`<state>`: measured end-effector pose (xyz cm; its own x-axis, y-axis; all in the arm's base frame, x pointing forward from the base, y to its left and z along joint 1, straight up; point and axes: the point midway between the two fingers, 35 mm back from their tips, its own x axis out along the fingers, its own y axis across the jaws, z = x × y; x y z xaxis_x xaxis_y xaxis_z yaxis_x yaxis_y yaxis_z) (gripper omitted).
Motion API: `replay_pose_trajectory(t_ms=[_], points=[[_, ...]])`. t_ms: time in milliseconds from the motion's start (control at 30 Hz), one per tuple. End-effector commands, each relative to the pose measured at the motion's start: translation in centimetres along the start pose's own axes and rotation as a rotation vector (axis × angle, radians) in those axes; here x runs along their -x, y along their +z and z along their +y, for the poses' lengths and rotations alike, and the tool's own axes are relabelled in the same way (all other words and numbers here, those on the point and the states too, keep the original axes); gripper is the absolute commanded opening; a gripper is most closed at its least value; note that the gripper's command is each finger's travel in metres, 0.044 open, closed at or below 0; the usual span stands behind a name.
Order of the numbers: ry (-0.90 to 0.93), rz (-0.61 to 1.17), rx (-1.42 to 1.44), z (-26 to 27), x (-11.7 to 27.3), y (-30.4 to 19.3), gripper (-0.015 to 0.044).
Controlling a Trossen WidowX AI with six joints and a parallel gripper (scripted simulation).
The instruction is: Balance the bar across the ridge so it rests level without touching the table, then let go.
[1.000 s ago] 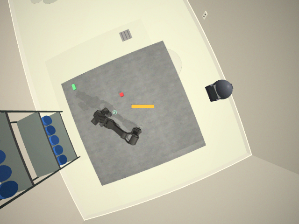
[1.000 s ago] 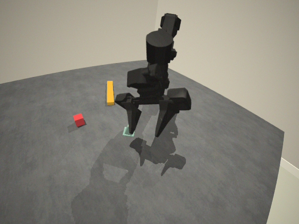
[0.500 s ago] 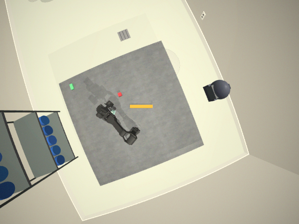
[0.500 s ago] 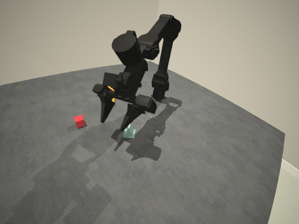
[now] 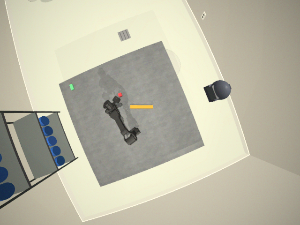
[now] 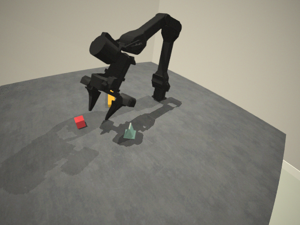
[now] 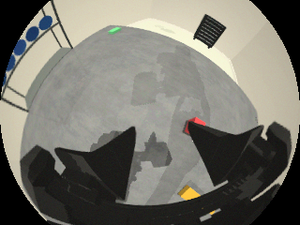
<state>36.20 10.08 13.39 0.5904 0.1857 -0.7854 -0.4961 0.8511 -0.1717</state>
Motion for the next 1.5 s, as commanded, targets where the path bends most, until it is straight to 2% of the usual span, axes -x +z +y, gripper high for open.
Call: replay_pose_trajectory(t_ms=[0,667,1467], points=[[-0.025,0.067,0.074,-2.3,0.3,-1.5,0.0315],[0.027,0.360,0.333,-9.5,3.1,-9.8,0.0315],[0.311,0.557,0.560,-13.1,9.4,-19.2,0.0315]])
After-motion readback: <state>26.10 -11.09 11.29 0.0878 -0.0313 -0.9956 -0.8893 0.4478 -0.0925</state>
